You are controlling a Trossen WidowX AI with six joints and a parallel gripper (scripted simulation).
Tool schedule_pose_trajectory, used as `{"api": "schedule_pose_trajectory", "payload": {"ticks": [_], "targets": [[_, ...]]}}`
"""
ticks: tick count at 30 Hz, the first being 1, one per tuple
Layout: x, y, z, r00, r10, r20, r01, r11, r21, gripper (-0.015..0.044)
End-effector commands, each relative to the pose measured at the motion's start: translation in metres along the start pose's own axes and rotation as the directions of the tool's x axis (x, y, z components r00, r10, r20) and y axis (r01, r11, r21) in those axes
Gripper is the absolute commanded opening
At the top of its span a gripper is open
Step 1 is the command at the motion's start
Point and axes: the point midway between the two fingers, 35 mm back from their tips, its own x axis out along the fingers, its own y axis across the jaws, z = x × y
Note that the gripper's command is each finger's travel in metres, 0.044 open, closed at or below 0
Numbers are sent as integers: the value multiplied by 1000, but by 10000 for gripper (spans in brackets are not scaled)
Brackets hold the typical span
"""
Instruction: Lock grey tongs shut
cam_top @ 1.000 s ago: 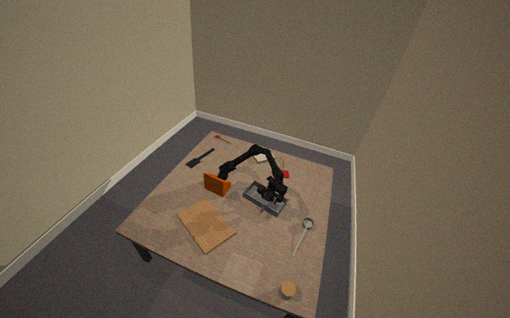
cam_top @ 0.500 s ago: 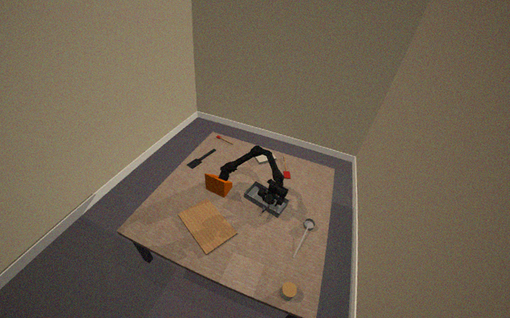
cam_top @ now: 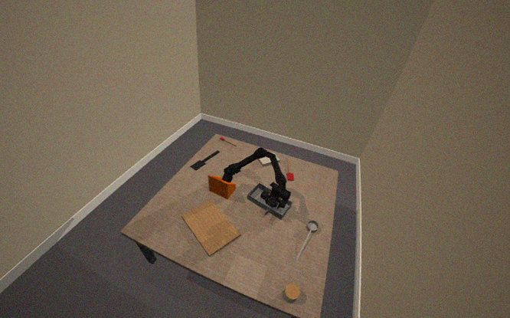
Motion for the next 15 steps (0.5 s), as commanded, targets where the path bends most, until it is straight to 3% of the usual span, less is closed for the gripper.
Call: {"api": "schedule_pose_trajectory", "payload": {"ticks": [1, 15], "targets": [[0, 0, 0, 1000, 1, 0, -1, 1000, 0, 367], [0, 0, 0, 1000, 1, 0, -1, 1000, 0, 274]]}}
